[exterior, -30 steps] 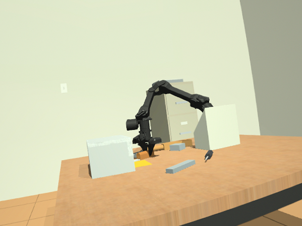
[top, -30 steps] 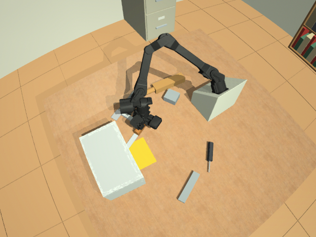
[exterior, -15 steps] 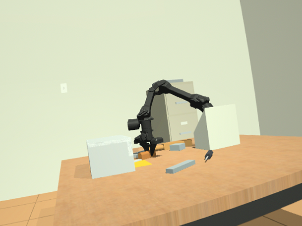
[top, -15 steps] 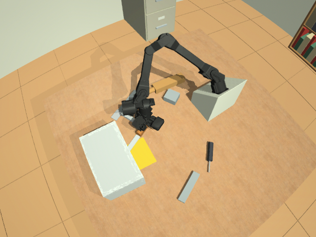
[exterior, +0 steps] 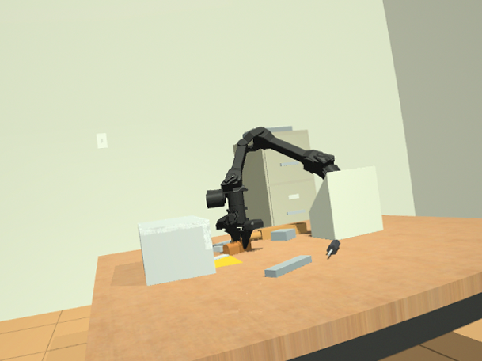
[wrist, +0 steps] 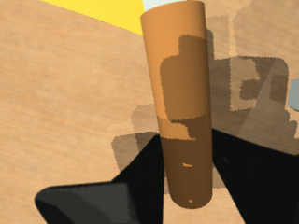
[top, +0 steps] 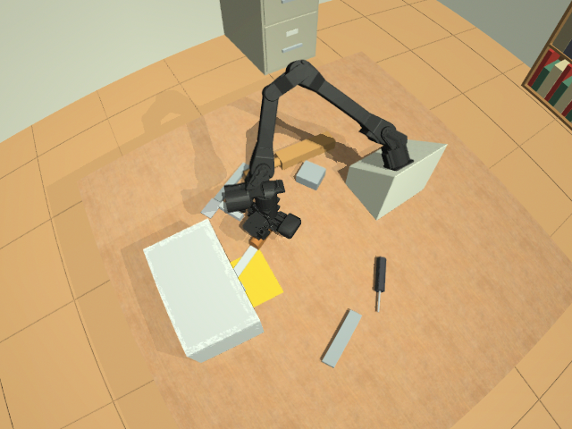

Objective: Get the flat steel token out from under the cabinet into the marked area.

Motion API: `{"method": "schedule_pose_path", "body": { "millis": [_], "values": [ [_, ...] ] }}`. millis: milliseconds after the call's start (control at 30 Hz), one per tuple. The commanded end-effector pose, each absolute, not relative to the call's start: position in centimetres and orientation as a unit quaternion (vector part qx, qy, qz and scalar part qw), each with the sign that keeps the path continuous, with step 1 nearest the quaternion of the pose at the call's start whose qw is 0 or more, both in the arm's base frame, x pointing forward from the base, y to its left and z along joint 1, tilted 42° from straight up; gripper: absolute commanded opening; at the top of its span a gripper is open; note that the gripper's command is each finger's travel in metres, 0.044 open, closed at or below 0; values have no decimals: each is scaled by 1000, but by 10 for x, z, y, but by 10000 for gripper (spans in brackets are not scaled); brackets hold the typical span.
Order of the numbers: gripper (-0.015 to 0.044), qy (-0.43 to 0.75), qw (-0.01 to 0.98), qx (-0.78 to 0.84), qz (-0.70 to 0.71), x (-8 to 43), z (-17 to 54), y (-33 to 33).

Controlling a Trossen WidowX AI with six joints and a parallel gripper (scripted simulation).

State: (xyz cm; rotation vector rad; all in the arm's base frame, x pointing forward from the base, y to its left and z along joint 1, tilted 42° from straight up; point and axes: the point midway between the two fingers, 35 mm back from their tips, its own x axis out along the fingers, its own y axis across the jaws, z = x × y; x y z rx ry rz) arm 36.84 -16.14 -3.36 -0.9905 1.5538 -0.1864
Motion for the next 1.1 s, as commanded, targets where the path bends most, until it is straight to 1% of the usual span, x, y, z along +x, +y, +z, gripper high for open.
{"method": "schedule_pose_path", "body": {
  "millis": [0, 467, 1067],
  "values": [
    [0, 674, 599, -426, -75, 363, -39, -157],
    [0, 674, 599, -426, -75, 361, -41, -156],
    [0, 674, 599, -426, -75, 342, -34, -166]
  ]
}}
